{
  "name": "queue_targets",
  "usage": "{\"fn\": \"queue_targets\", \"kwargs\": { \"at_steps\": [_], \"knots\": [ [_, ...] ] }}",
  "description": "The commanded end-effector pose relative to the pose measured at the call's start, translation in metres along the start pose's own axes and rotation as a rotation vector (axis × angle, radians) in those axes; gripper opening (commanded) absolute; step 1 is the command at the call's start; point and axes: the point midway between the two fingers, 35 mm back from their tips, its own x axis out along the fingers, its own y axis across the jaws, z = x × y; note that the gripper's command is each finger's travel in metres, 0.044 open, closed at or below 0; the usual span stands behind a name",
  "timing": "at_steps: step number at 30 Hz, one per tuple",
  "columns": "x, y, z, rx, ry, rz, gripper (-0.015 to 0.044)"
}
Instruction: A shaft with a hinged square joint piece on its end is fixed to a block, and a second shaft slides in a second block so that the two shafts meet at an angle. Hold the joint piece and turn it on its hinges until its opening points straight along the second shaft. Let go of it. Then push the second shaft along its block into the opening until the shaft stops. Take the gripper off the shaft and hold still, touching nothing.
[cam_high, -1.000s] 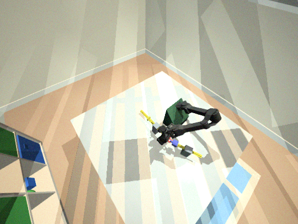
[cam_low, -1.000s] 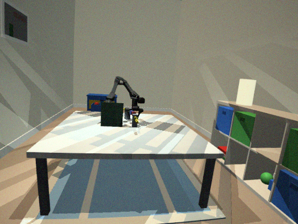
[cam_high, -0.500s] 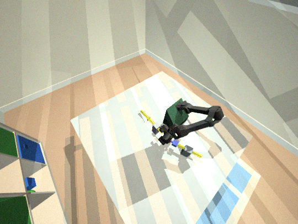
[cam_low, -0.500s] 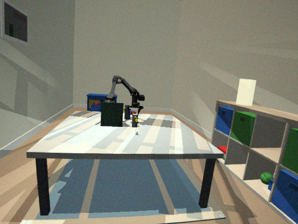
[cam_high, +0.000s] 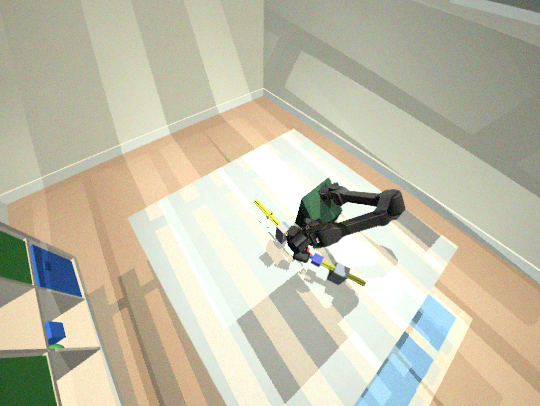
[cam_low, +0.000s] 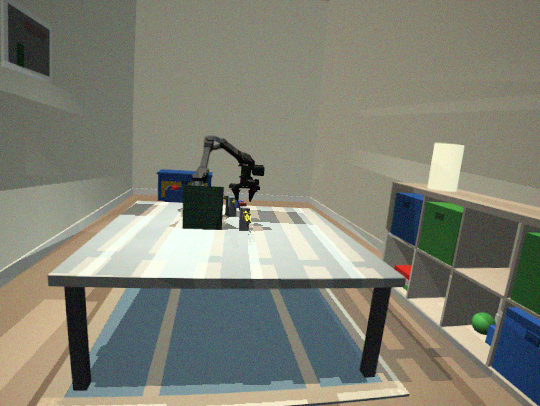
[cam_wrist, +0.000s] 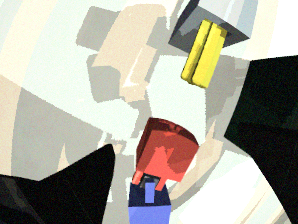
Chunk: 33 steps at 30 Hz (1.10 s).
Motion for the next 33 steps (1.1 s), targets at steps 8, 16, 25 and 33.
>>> {"fn": "queue_targets", "kwargs": {
  "at_steps": [8,16,25,33],
  "knots": [
    [-0.033,0.0,0.004,-0.358,0.022,0.028,0.044],
    [-0.057,-0.003,0.005,-0.628,0.035,0.054,0.044],
    [-0.085,-0.008,0.003,-0.933,0.039,0.098,0.044],
    [-0.092,-0.009,0.003,-1.016,0.037,0.112,0.044]
  ]
}}
